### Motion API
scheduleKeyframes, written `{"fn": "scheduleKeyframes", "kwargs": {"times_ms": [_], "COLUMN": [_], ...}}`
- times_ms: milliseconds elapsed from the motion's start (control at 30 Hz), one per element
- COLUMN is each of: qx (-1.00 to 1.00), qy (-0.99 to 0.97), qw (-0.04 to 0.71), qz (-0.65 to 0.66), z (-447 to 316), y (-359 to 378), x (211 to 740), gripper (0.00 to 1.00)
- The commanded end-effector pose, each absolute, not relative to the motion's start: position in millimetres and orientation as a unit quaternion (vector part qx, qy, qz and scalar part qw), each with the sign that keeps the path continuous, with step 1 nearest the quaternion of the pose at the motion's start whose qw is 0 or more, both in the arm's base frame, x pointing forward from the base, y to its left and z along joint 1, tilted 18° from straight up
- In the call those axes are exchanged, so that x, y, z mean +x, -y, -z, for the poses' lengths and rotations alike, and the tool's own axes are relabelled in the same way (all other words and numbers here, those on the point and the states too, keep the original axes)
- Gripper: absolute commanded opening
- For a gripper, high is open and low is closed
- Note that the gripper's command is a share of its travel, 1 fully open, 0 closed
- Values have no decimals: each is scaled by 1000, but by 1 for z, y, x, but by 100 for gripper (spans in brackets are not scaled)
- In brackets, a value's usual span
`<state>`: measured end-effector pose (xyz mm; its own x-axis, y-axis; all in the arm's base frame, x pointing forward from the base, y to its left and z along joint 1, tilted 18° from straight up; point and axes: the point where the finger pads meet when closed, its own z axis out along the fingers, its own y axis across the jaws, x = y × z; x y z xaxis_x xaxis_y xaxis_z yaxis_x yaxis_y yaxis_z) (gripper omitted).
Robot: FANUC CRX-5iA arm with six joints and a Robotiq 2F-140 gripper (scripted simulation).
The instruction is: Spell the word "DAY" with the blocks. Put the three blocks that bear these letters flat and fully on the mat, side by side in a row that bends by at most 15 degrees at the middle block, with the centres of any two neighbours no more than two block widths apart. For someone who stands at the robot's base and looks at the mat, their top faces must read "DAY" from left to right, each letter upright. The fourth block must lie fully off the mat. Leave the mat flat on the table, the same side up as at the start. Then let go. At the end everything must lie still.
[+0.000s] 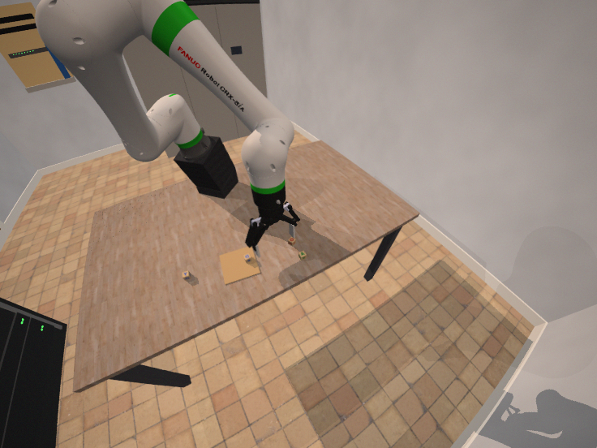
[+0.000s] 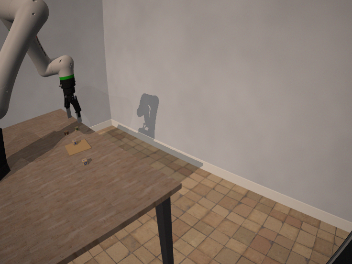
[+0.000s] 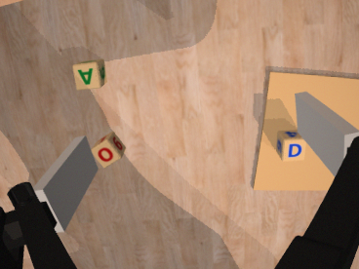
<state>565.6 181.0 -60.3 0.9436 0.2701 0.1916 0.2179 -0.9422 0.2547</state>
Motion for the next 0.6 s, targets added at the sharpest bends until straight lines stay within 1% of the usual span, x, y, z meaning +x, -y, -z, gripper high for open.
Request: {"fn": "scheduleKeyframes", "kwargs": {"times_ms": [0,333,400,433,567], "qx": [969,926,926,909,886], "qy": [-192,-344,-344,-386,-437], "qw": [120,134,134,137,141], "qz": [-98,-77,-77,-71,-63], "z": [62,66,66,67,69], "y": [-190,-212,-212,-218,-225], "x": [569,575,575,576,578], "gripper": [100,100,100,100,100]}}
